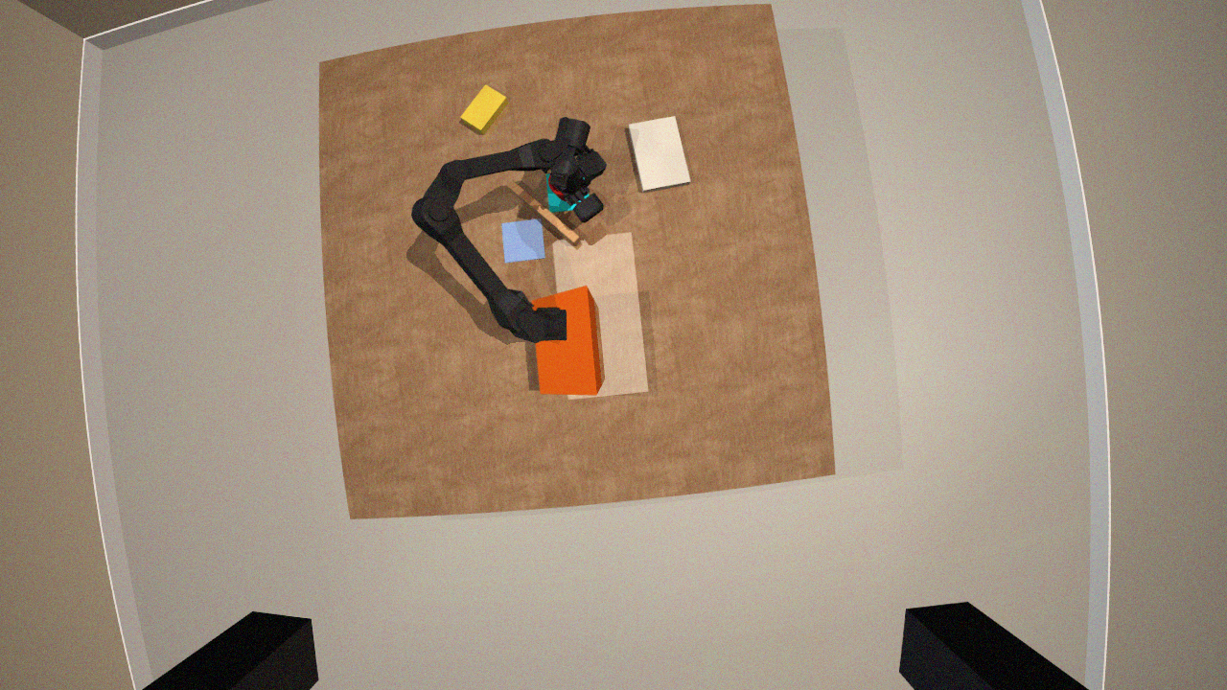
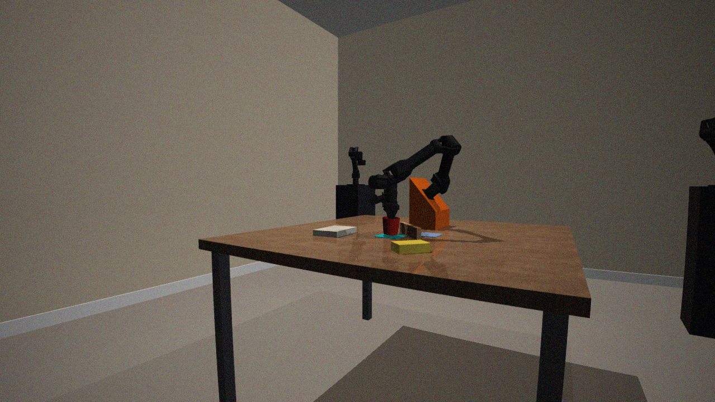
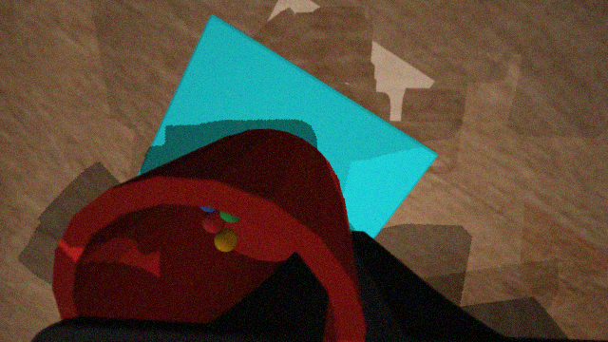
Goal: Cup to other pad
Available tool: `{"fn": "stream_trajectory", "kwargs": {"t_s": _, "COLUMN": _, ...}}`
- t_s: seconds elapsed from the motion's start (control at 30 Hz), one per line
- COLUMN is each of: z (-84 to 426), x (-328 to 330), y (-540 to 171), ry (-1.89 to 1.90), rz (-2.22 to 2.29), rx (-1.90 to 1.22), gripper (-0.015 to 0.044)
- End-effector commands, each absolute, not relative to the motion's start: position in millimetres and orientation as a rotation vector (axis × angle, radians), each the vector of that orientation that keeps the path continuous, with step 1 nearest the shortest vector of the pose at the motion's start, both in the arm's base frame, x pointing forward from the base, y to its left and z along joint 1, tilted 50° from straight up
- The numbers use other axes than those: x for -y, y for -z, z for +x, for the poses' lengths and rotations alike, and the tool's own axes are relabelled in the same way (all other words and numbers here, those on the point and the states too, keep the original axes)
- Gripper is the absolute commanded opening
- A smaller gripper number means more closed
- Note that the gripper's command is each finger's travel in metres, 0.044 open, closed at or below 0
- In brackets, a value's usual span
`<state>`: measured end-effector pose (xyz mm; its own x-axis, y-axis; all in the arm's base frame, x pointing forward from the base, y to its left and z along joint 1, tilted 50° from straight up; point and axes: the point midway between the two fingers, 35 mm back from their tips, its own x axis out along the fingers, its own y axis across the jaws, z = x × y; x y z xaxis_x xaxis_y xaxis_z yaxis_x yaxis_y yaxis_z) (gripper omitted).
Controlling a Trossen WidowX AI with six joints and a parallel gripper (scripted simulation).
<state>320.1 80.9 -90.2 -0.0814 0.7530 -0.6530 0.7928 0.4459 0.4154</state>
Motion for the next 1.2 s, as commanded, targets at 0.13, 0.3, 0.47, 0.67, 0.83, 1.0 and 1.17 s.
{"fn": "stream_trajectory", "kwargs": {"t_s": 0.13, "z": 320, "x": -81, "y": 90, "ry": 0.058, "rz": 1.313, "rx": -1.835, "gripper": 0.0}}
{"fn": "stream_trajectory", "kwargs": {"t_s": 0.3, "z": 320, "x": -81, "y": 90, "ry": 0.058, "rz": 1.313, "rx": -1.835, "gripper": 0.0}}
{"fn": "stream_trajectory", "kwargs": {"t_s": 0.47, "z": 320, "x": -81, "y": 90, "ry": 0.058, "rz": 1.313, "rx": -1.835, "gripper": 0.0105}}
{"fn": "stream_trajectory", "kwargs": {"t_s": 0.67, "z": 320, "x": -81, "y": 90, "ry": 0.058, "rz": 1.313, "rx": -1.835, "gripper": 0.0128}}
{"fn": "stream_trajectory", "kwargs": {"t_s": 0.83, "z": 321, "x": -77, "y": 87, "ry": 0.059, "rz": 1.313, "rx": -1.836, "gripper": 0.0128}}
{"fn": "stream_trajectory", "kwargs": {"t_s": 1.0, "z": 322, "x": -71, "y": 83, "ry": 0.061, "rz": 1.314, "rx": -1.837, "gripper": 0.0128}}
{"fn": "stream_trajectory", "kwargs": {"t_s": 1.17, "z": 323, "x": -65, "y": 78, "ry": 0.062, "rz": 1.314, "rx": -1.838, "gripper": 0.0128}}
